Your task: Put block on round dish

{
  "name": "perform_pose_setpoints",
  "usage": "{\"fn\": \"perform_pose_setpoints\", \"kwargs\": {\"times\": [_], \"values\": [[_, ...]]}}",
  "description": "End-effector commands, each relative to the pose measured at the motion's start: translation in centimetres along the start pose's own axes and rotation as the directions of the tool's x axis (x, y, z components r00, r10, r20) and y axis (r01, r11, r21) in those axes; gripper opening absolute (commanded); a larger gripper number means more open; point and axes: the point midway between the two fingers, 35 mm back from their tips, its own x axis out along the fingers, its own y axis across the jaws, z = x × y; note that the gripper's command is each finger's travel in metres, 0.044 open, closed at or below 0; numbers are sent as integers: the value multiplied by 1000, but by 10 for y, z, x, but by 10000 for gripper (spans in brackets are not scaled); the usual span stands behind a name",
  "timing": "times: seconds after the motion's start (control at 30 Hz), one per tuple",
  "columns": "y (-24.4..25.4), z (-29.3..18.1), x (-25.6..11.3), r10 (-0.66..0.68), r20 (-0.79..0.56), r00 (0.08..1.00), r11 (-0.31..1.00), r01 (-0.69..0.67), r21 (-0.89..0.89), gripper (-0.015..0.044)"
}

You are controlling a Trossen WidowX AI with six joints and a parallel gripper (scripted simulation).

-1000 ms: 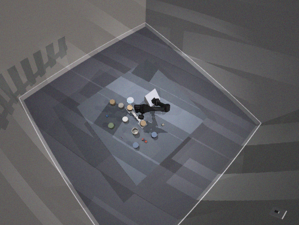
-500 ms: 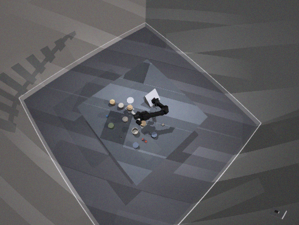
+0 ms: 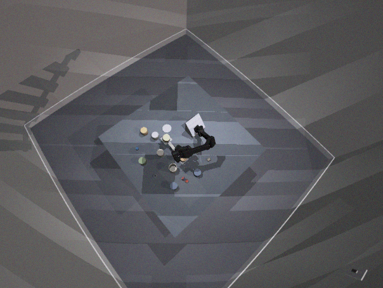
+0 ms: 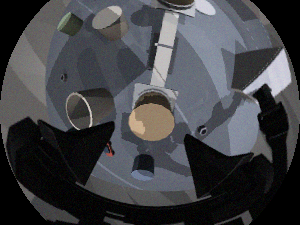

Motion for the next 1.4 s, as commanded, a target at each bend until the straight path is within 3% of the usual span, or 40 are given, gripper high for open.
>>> {"fn": "perform_pose_setpoints", "kwargs": {"times": [0.0, 1.37], "values": [[-1, 0, 12, -8, 2, 1000, 1000, 8, 8, 440], [-2, -1, 73, -7, -1, 1000, 1000, 7, 7, 440]]}}
